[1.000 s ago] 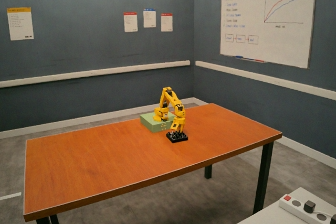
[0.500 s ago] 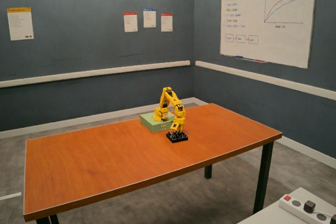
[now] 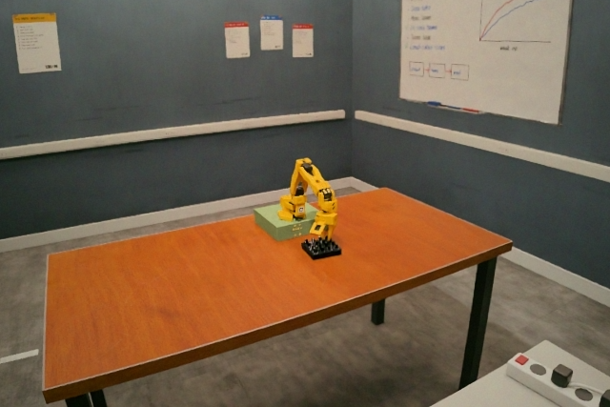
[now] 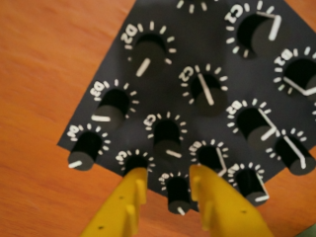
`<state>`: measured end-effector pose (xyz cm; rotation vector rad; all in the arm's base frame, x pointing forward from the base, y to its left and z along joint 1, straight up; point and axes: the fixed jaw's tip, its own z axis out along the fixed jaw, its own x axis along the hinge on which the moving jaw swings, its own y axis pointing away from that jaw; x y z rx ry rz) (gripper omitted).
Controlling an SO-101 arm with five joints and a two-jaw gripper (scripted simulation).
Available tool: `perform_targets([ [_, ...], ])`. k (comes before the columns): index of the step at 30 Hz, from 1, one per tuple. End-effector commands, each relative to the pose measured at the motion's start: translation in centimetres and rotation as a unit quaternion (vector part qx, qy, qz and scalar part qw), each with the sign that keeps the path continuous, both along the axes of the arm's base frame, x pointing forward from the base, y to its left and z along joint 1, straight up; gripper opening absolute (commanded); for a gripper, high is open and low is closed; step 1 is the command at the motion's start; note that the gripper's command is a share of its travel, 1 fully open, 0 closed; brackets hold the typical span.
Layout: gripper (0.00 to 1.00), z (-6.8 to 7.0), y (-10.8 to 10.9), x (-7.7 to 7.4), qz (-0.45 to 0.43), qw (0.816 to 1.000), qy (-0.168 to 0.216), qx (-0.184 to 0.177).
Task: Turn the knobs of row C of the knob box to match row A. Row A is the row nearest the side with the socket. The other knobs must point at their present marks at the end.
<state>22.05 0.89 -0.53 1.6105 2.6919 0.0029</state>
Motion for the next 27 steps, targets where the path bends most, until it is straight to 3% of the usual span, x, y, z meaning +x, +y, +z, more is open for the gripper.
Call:
perform_targets([
  [1,0.1,-0.1,0.3,0.0,0.0,1.0,0.002,0.0],
  [27,0.1,-2.3,0.3,0.0,0.0,1.0,0.002,0.0],
])
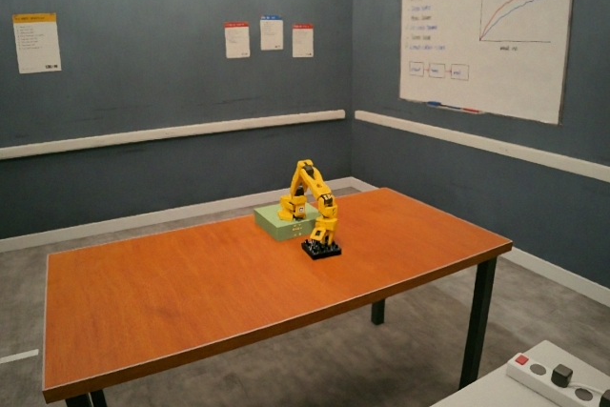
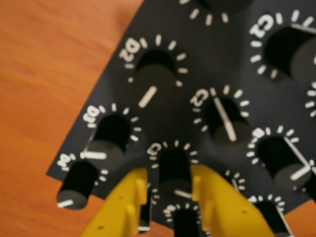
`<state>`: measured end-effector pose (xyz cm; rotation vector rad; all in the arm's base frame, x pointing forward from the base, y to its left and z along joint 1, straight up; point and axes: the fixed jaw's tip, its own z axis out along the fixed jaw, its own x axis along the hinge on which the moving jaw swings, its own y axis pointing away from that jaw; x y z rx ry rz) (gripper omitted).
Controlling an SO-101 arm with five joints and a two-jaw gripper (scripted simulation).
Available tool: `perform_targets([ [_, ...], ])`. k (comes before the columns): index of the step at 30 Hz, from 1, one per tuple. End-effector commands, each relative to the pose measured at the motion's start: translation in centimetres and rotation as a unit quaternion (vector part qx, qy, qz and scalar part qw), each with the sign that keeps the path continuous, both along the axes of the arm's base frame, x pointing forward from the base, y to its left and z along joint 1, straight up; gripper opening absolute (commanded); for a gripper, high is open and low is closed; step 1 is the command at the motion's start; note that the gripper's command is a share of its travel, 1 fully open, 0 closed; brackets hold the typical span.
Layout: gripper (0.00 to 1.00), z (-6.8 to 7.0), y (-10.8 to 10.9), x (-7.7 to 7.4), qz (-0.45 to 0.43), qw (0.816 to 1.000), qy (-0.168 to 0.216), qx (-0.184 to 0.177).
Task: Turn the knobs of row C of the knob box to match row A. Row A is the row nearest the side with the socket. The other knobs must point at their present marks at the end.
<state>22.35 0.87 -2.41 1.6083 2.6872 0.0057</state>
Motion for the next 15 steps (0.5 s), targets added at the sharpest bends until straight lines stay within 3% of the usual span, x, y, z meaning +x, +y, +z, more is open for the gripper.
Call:
perform_targets([
  [1,0.1,-0.41,0.29,-0.27,0.001,1.0,0.005,0.001],
  [15,0.1,-0.8,0.31,-0.48,0.001,1.0,0.005,0.001],
])
